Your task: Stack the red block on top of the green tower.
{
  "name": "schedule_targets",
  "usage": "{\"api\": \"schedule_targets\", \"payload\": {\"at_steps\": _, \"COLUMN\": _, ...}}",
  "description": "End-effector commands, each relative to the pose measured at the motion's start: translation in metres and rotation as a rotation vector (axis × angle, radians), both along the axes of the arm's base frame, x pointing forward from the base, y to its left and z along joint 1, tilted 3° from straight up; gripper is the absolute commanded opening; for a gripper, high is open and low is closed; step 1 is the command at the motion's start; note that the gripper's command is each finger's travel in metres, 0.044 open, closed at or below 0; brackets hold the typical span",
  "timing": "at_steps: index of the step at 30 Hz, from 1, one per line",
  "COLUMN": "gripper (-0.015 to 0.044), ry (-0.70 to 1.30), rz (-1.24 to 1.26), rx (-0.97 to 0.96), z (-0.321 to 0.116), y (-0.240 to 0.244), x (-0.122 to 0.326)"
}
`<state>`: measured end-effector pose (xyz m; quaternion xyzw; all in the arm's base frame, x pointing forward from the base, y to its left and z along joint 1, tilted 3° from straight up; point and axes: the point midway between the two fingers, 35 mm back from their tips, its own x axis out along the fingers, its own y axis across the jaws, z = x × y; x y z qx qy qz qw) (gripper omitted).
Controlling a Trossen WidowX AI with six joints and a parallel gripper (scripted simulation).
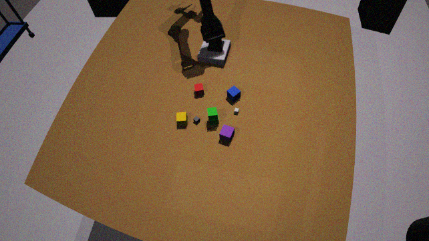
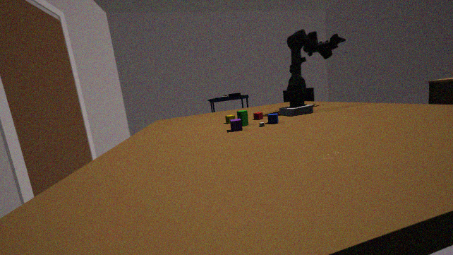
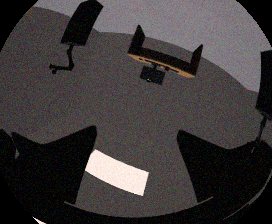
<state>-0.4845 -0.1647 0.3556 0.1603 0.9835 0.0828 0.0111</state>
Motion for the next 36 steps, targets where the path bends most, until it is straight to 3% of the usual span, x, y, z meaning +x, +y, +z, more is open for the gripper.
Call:
{"api": "schedule_targets", "payload": {"at_steps": 1, "gripper": 0.0426, "ry": -0.004, "rz": 0.006, "rx": 0.006, "z": 0.000, "y": -0.002, "x": 0.001}}
{"api": "schedule_targets", "payload": {"at_steps": 11, "gripper": 0.0440, "ry": -0.164, "rz": 0.330, "rx": 0.392, "z": -0.023, "y": -0.109, "x": 0.059}}
{"api": "schedule_targets", "payload": {"at_steps": 22, "gripper": 0.0440, "ry": -0.214, "rz": 0.709, "rx": 0.895, "z": -0.054, "y": -0.208, "x": 0.160}}
{"api": "schedule_targets", "payload": {"at_steps": 30, "gripper": 0.0440, "ry": -0.141, "rz": 0.984, "rx": 1.266, "z": -0.075, "y": -0.253, "x": 0.249}}
{"api": "schedule_targets", "payload": {"at_steps": 36, "gripper": 0.0440, "ry": -0.110, "rz": 1.071, "rx": 1.489, "z": -0.093, "y": -0.255, "x": 0.291}}
